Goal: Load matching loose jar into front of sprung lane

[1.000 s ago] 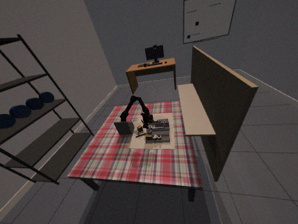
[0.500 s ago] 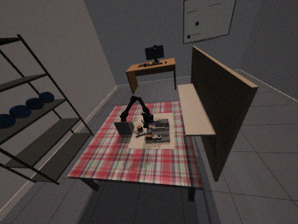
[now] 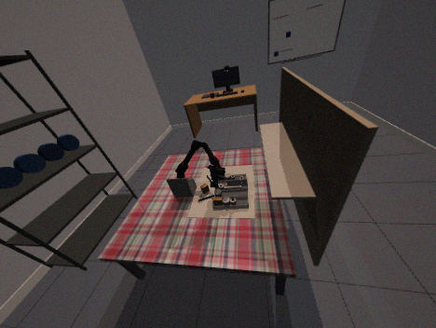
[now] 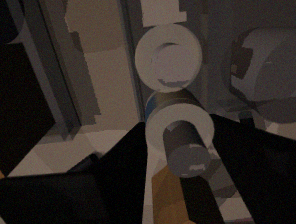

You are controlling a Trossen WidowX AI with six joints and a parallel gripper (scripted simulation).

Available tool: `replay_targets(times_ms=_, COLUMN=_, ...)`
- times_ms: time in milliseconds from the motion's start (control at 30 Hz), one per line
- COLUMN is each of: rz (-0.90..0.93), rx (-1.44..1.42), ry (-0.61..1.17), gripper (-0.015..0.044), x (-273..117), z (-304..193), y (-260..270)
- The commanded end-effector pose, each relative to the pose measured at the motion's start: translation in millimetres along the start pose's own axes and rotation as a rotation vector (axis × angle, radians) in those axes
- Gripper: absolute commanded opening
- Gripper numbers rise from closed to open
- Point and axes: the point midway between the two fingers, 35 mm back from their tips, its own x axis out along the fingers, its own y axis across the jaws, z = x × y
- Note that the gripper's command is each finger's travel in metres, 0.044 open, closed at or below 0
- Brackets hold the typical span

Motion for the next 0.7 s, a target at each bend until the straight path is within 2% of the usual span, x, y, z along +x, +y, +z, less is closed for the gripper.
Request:
replay_targets(times_ms=0, rz=0.002, rx=-0.013, ry=-0.027, gripper=0.0, x=-4.5, z=10.9, y=1.2)
replay_targets(times_ms=667, rz=0.002, rx=-0.013, ry=-0.027, gripper=0.0, x=-4.2, z=13.2, y=1.5)
